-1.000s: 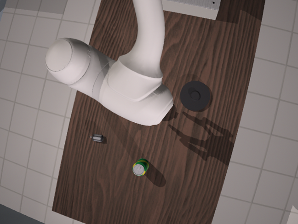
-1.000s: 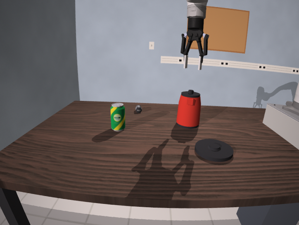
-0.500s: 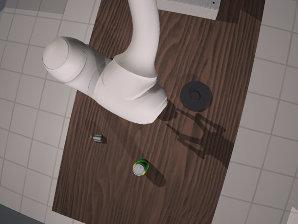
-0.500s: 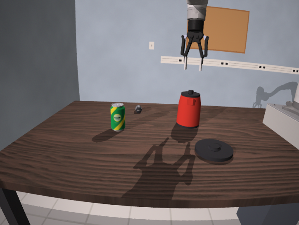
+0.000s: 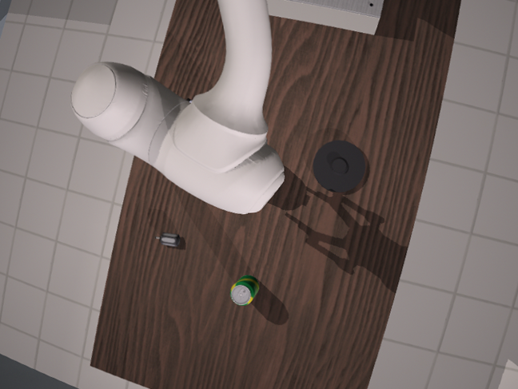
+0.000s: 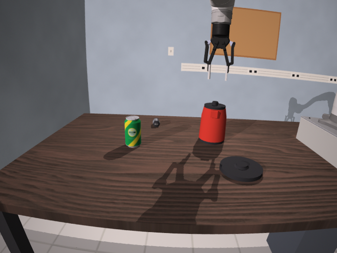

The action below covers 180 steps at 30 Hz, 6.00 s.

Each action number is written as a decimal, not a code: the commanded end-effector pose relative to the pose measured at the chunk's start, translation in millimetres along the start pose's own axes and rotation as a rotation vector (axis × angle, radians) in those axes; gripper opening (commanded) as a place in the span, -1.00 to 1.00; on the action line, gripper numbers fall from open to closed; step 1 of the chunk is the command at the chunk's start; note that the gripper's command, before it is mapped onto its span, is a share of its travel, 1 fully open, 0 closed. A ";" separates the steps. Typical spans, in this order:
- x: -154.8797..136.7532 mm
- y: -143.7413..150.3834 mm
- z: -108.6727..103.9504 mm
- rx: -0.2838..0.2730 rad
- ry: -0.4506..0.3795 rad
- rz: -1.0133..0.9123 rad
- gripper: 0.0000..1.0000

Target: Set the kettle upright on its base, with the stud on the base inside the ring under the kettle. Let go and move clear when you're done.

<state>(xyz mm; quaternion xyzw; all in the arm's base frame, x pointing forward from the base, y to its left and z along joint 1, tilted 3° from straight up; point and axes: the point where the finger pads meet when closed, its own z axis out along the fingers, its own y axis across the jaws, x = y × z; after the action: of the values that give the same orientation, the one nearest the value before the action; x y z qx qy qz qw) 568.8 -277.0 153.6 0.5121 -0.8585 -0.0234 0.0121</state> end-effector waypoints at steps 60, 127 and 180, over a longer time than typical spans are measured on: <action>5.2 0.0 2.2 0.000 -0.001 -0.077 0.04; 5.0 0.0 112.4 0.000 -0.001 -0.077 0.04; 5.0 0.0 152.2 0.000 -0.001 -0.077 0.04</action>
<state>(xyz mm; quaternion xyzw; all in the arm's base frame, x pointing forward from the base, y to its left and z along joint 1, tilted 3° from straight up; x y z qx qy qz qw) 559.2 -277.1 3.1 0.5450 -0.8380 -0.0244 0.0111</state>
